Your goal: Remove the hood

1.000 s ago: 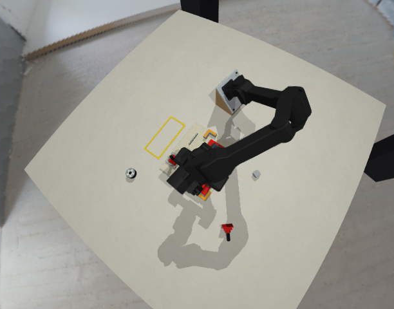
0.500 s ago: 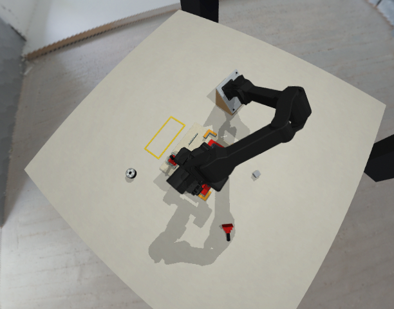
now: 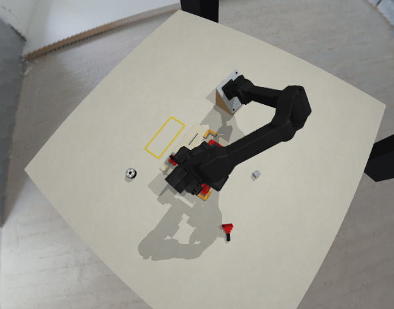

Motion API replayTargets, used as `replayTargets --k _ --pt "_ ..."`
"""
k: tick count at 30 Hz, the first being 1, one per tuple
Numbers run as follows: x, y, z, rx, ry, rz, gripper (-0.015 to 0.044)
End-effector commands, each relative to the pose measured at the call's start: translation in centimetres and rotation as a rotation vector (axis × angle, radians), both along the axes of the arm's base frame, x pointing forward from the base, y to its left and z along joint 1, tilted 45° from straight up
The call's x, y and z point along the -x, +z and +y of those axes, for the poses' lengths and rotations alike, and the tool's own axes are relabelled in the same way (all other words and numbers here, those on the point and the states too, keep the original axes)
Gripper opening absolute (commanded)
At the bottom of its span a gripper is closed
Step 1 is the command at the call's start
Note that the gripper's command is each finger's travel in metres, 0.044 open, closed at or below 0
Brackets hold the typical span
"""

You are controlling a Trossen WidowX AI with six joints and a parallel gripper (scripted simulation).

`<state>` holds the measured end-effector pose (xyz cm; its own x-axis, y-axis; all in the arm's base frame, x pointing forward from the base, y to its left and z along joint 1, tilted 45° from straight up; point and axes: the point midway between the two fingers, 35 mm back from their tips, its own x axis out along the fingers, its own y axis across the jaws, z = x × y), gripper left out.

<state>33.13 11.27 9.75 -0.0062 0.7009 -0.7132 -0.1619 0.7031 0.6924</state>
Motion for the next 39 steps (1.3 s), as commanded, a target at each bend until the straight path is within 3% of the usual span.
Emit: replayTargets --k 1,39 --pt "0.0 0.3 -0.2 0.001 0.003 -0.004 0.0000" --pt "-0.2 4.0 -4.0 -0.001 -0.004 -0.005 0.0000"
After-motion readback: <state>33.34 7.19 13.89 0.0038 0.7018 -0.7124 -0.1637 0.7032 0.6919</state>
